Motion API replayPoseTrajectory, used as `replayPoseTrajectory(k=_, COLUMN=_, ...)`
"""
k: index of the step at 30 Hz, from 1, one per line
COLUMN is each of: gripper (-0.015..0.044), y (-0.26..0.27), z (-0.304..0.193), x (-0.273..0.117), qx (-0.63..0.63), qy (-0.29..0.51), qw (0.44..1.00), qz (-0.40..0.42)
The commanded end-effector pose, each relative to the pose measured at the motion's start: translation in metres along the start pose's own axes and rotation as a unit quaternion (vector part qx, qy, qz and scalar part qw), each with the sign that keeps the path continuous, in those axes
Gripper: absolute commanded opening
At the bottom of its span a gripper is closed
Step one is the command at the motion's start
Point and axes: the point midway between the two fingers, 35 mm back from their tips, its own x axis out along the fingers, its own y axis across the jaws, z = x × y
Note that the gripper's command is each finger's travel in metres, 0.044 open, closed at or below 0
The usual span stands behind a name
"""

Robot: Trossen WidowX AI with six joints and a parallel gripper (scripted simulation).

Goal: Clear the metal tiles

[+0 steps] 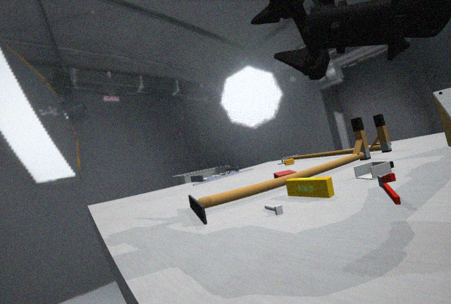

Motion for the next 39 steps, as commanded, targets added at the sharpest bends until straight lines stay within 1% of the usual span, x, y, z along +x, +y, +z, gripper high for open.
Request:
replayPoseTrajectory(k=1, gripper=0.0440, y=0.009, z=-0.001, x=-0.012, qx=0.041, qy=-0.005, qw=0.999, qz=0.000)
replayPoseTrajectory(k=9, gripper=0.0440, y=0.021, z=-0.006, x=-0.034, qx=0.104, qy=-0.007, qw=0.995, qz=-0.003)
replayPoseTrajectory(k=16, gripper=0.0440, y=0.023, z=-0.006, x=-0.037, qx=0.115, qy=-0.007, qw=0.993, qz=-0.004)
replayPoseTrajectory(k=21, gripper=0.0309, y=0.020, z=-0.007, x=-0.033, qx=0.101, qy=-0.008, qw=0.995, qz=-0.005)
replayPoseTrajectory(k=33, gripper=0.0000, y=-0.001, z=-0.010, x=-0.006, qx=0.023, qy=-0.012, qw=1.000, qz=-0.018)
replayPoseTrajectory(k=39, gripper=0.0000, y=-0.013, z=-0.010, x=0.007, qx=-0.014, qy=-0.013, qw=0.999, qz=-0.026)
